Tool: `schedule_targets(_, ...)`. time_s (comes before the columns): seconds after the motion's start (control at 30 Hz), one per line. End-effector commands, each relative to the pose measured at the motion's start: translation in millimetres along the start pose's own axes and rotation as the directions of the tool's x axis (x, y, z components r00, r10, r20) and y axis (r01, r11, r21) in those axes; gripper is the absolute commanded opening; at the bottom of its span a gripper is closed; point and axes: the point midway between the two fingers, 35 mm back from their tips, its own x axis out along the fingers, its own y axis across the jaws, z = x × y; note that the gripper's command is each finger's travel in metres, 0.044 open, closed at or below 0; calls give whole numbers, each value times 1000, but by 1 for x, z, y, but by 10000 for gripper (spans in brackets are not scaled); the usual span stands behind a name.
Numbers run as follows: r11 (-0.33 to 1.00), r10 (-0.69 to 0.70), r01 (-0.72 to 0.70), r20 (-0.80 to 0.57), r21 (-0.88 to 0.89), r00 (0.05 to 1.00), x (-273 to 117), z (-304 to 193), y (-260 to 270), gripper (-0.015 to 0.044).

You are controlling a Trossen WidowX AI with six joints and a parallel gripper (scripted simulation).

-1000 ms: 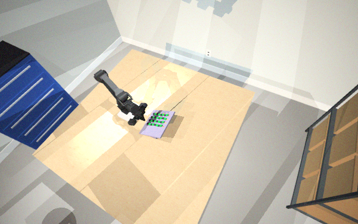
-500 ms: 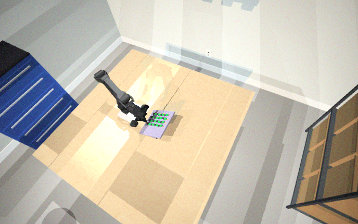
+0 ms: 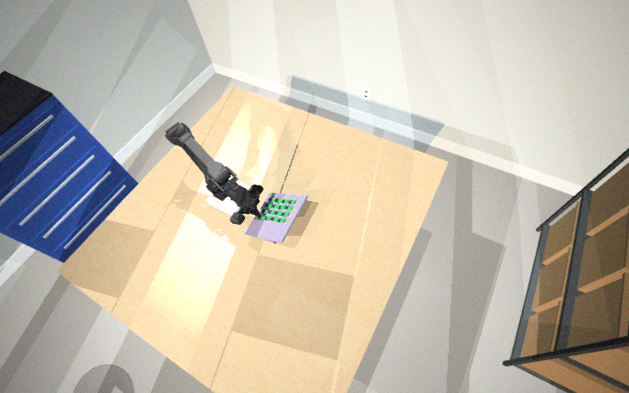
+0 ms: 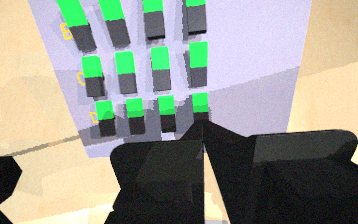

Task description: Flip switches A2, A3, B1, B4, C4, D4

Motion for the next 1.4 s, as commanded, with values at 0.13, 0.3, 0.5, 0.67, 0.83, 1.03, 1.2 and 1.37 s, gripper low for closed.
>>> schedule_targets(0.13, 1000, -5, 5, 0, 3, 1000, 0, 0, -1, 0)
schedule_targets(0.3, 1000, -5, 5, 0, 3, 1000, 0, 0, -1, 0)
schedule_targets(0.5, 1000, -5, 5, 0, 3, 1000, 1, 0, -1, 0)
schedule_targets(0.67, 1000, -5, 5, 0, 3, 1000, 2, 0, -1, 0)
schedule_targets(0.83, 1000, -5, 5, 0, 3, 1000, 2, 0, -1, 0)
schedule_targets(1.03, 1000, -5, 5, 0, 3, 1000, 3, 0, -1, 0)
schedule_targets(1.2, 1000, -5, 5, 0, 3, 1000, 4, 0, -1, 0)
schedule_targets(1.37, 1000, -5, 5, 0, 3, 1000, 4, 0, -1, 0)
